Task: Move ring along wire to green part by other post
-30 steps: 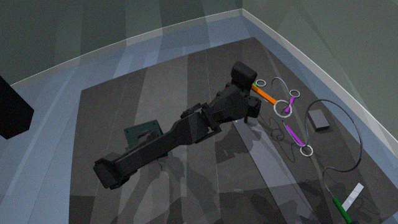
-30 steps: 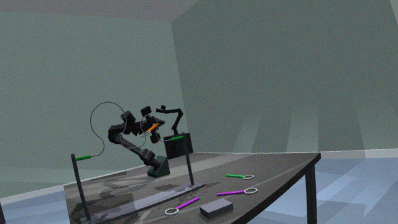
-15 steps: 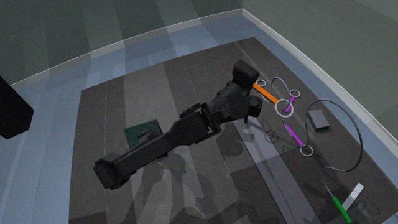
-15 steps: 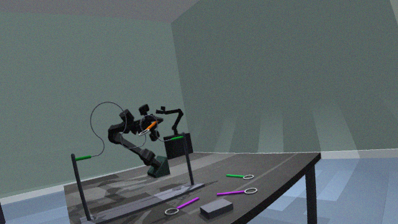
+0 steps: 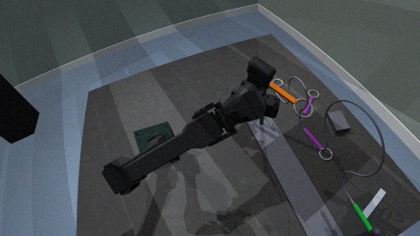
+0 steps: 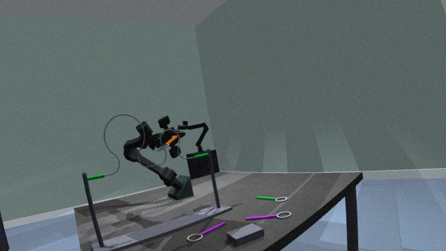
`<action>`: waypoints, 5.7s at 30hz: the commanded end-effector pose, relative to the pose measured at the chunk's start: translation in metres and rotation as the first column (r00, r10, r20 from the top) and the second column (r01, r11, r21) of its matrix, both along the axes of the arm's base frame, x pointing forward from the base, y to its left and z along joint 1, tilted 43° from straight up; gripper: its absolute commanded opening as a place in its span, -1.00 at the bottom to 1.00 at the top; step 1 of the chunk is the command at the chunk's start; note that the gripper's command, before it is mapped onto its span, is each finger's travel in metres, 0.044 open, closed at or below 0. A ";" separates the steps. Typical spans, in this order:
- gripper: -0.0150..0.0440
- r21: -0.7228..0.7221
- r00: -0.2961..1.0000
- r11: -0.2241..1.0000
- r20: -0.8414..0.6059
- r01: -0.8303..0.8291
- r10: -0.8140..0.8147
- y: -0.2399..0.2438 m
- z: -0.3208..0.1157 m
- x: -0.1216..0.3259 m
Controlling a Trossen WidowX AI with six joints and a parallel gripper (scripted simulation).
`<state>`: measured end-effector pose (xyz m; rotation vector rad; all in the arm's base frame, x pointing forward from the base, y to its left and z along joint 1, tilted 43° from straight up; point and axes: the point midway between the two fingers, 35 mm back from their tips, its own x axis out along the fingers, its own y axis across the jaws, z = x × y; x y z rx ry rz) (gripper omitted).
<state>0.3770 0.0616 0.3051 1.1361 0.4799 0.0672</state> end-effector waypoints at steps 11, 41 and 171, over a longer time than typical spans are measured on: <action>-1.00 -0.098 1.000 0.995 0.001 -0.002 0.002 -0.002 0.001 0.001; -1.00 -0.585 0.998 0.811 -0.064 -0.033 -0.005 -0.029 -0.026 -0.003; -1.00 0.460 0.972 -0.862 0.009 -0.211 -0.233 -0.115 0.097 -0.012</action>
